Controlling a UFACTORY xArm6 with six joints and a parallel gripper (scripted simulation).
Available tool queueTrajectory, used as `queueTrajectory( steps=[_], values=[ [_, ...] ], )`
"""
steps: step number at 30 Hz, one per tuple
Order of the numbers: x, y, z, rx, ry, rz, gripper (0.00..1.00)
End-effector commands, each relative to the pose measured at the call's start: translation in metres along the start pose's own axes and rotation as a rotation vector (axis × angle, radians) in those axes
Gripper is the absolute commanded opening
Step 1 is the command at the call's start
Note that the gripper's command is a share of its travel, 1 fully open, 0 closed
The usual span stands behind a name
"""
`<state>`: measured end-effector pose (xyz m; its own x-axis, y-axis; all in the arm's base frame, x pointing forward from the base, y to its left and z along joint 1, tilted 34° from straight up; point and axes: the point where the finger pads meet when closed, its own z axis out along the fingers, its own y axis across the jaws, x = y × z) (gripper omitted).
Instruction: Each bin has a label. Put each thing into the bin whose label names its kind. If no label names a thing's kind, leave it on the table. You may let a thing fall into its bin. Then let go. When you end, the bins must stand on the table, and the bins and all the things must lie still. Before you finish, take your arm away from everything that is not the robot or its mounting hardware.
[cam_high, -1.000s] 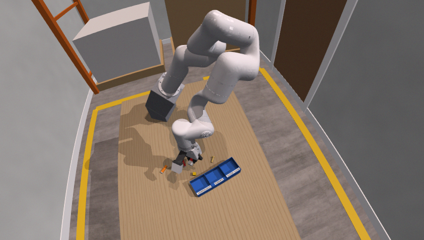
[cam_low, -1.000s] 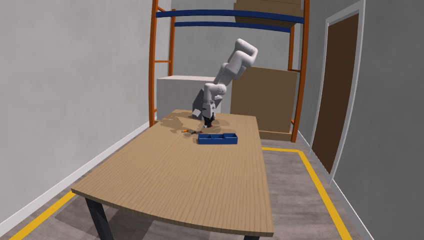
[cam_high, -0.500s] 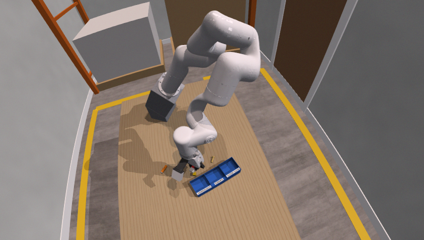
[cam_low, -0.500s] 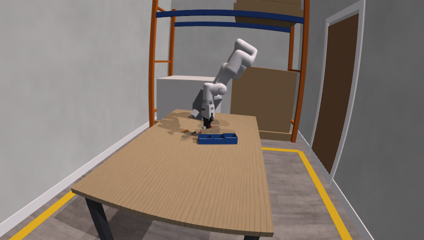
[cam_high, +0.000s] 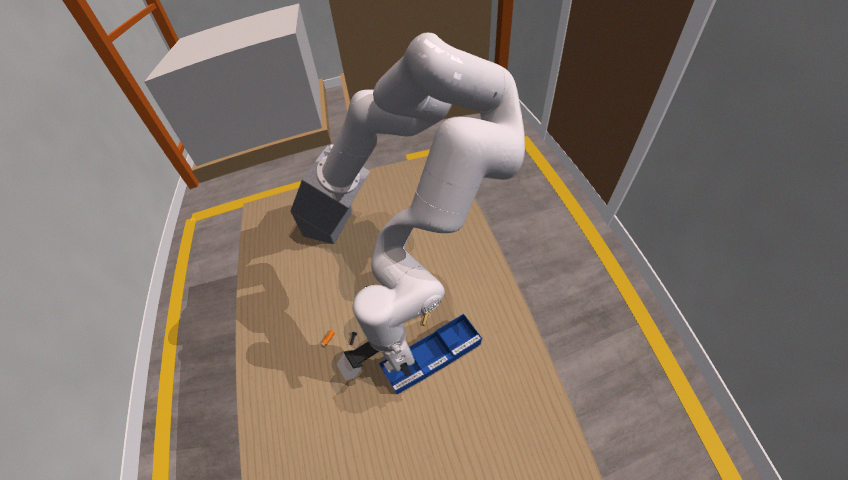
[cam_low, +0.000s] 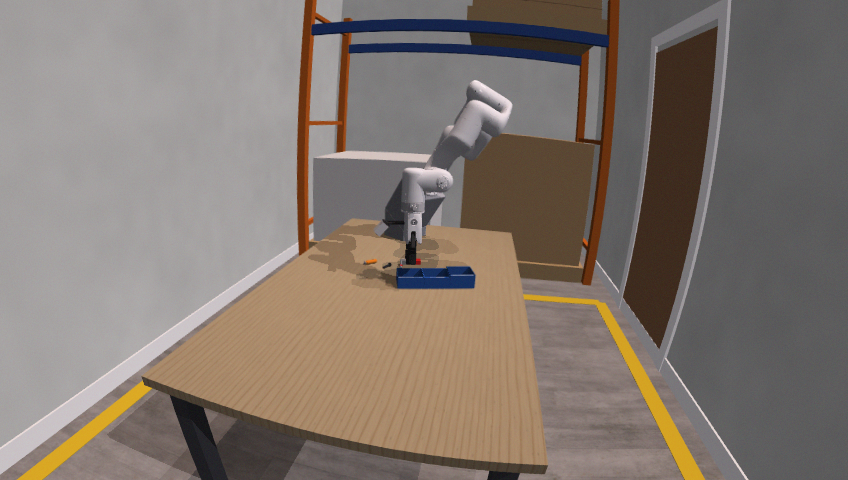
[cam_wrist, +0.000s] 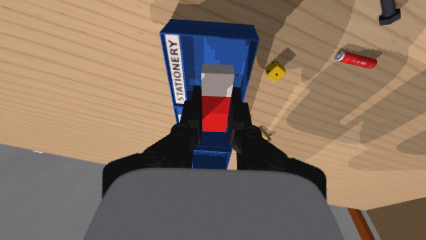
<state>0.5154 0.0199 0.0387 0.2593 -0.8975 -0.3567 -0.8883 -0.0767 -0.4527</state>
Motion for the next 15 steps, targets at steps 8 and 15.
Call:
queueTrajectory(
  steps=[8,15],
  values=[
    [0.0012,-0.0046,0.0004,-0.036,-0.006,0.015,0.00],
    [0.0010,-0.0042,0.0004,-0.037,-0.006,0.015,0.00]
  ],
)
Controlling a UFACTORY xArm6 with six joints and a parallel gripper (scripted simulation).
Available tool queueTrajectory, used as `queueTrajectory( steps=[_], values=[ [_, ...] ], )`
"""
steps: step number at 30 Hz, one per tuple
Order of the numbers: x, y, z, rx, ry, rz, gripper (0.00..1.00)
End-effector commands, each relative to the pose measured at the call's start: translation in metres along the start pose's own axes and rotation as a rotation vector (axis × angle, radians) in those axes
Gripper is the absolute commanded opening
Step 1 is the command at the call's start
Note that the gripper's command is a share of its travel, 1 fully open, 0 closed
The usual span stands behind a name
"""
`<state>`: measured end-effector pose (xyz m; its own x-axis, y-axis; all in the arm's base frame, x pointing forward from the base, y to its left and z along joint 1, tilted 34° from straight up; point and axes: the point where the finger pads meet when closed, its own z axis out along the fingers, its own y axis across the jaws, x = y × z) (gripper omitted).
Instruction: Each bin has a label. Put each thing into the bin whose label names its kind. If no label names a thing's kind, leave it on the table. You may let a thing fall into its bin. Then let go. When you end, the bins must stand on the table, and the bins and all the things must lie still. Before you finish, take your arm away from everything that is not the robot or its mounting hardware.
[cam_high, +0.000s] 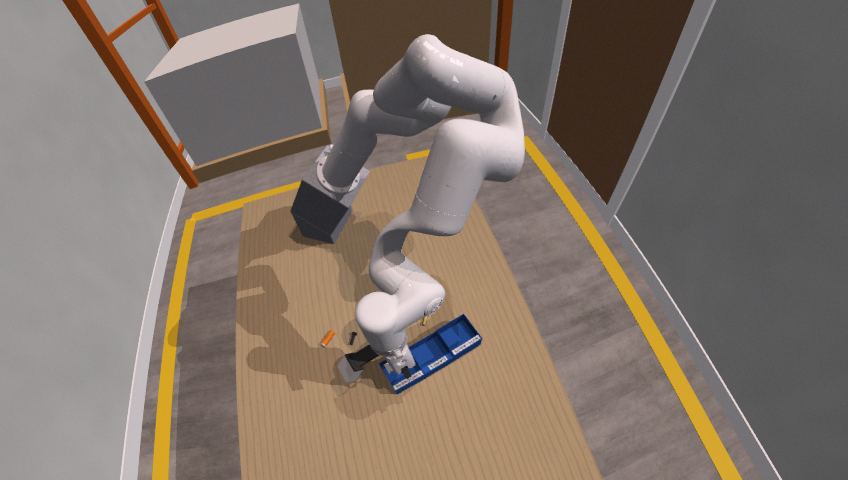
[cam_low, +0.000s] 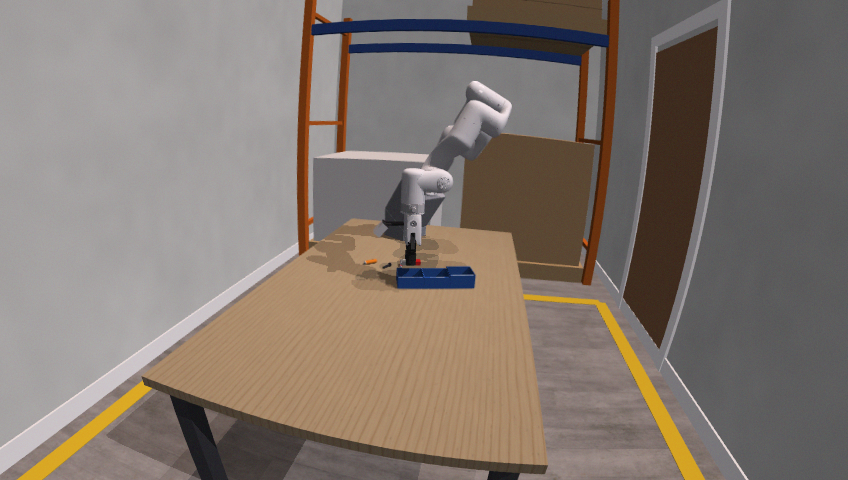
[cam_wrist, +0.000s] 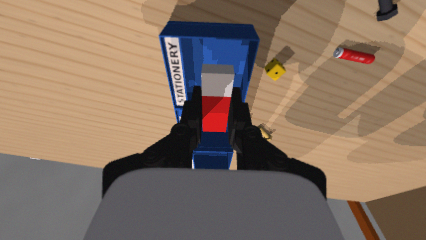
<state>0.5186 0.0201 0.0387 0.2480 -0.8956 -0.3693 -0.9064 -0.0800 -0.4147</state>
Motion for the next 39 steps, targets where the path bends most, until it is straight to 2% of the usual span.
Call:
queueTrajectory(
  steps=[1,28,39],
  values=[
    [0.000,-0.001,0.001,0.003,0.001,-0.001,0.00],
    [0.000,-0.001,0.050,0.003,0.001,0.000,0.00],
    [0.000,-0.001,0.050,0.003,0.001,0.000,0.00]
  ],
)
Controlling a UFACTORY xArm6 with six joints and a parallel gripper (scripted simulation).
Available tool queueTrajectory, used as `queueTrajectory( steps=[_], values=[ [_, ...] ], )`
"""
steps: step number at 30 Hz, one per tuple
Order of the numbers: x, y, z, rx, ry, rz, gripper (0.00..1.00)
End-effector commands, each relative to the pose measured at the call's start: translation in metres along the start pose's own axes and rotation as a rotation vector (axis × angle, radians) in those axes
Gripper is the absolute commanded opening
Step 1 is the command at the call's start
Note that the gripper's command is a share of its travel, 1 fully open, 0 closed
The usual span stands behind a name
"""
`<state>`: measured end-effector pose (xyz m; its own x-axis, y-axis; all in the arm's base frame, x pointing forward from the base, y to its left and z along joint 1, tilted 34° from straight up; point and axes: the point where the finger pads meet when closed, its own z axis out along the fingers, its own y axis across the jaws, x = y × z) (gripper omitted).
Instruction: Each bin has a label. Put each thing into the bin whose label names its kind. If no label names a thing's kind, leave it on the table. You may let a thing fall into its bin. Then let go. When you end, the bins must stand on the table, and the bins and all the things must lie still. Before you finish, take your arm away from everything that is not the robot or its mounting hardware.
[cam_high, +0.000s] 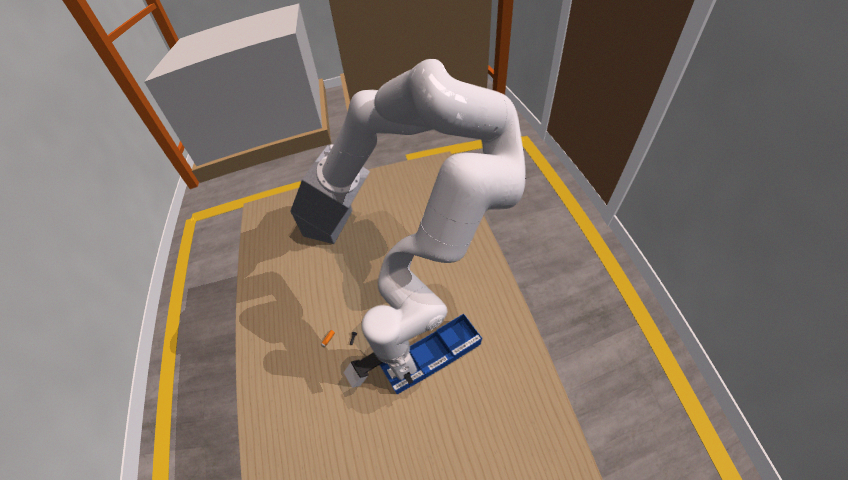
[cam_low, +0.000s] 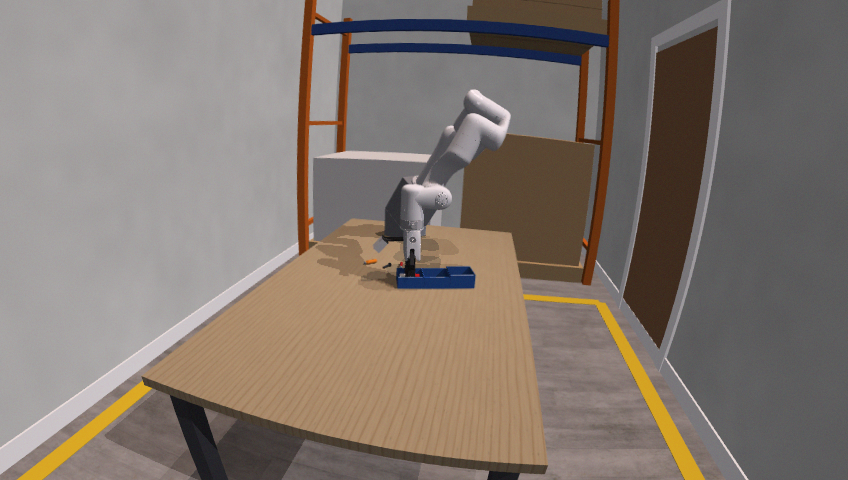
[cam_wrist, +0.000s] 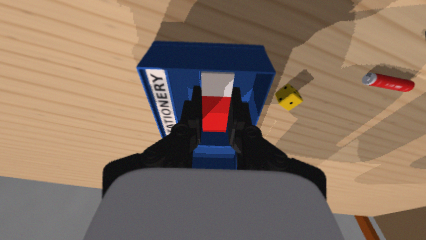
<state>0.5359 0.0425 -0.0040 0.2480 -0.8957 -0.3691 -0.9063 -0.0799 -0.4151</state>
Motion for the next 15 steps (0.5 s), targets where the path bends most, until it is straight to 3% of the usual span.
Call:
queueTrajectory(
  steps=[1,2,15],
  values=[
    [0.0003,-0.0010,-0.0008,0.002,0.001,0.000,0.00],
    [0.0003,-0.0010,-0.0008,0.002,0.001,0.000,0.29],
    [0.0003,-0.0010,-0.0008,0.002,0.001,0.000,0.29]
  ],
)
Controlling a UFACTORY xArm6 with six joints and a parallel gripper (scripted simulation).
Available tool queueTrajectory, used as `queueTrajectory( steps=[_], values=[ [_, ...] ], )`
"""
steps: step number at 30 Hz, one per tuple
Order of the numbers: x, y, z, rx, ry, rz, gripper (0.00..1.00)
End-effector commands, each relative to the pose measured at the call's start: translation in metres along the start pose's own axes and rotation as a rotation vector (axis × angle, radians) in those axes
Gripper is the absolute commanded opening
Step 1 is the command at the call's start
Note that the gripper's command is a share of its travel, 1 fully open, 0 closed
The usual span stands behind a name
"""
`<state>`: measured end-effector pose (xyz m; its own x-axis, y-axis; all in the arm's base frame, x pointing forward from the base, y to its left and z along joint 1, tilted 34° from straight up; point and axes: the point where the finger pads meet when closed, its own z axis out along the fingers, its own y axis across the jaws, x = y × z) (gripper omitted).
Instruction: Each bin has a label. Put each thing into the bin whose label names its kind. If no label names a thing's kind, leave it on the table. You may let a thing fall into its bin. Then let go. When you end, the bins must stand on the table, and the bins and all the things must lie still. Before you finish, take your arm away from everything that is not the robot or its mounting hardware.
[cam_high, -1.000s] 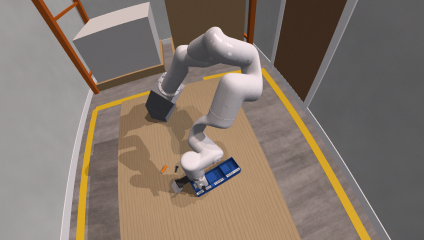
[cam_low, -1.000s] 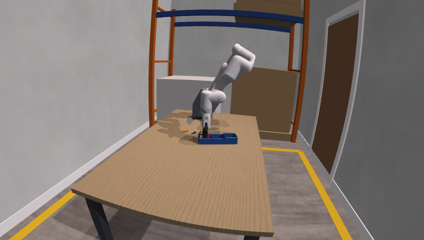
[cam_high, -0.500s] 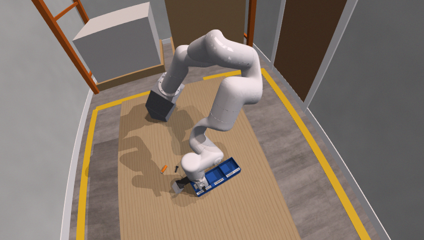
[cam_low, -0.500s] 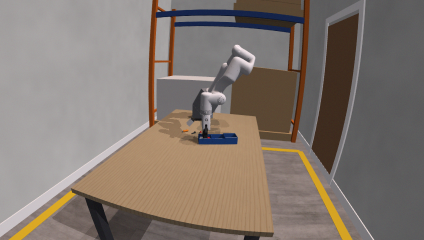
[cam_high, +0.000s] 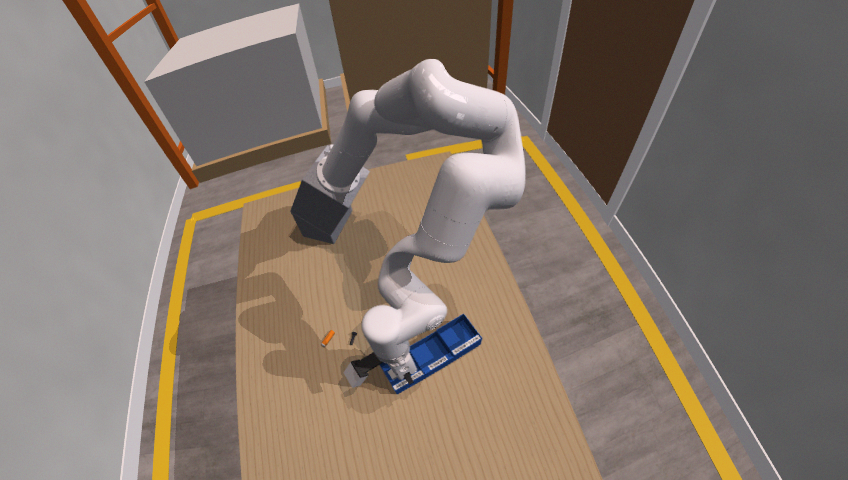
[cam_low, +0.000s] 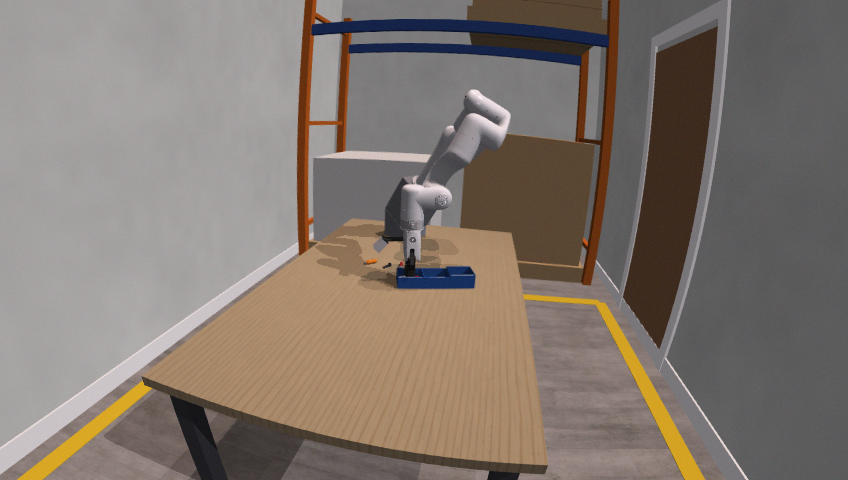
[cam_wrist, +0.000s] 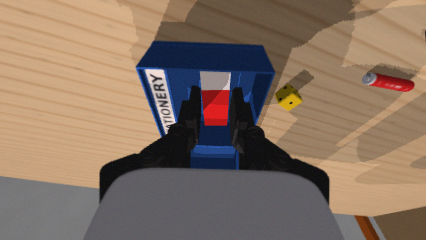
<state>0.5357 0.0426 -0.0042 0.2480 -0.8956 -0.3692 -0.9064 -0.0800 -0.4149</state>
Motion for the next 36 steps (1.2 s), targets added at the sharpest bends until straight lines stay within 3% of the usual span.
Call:
queueTrajectory(
  steps=[1,26,33,36],
  values=[
    [0.000,-0.001,-0.001,0.003,0.001,0.000,0.29],
    [0.000,-0.001,-0.028,0.003,0.001,0.000,0.29],
    [0.000,-0.001,-0.052,0.003,0.001,-0.001,0.29],
    [0.000,-0.001,-0.052,0.003,0.001,-0.001,0.29]
  ],
)
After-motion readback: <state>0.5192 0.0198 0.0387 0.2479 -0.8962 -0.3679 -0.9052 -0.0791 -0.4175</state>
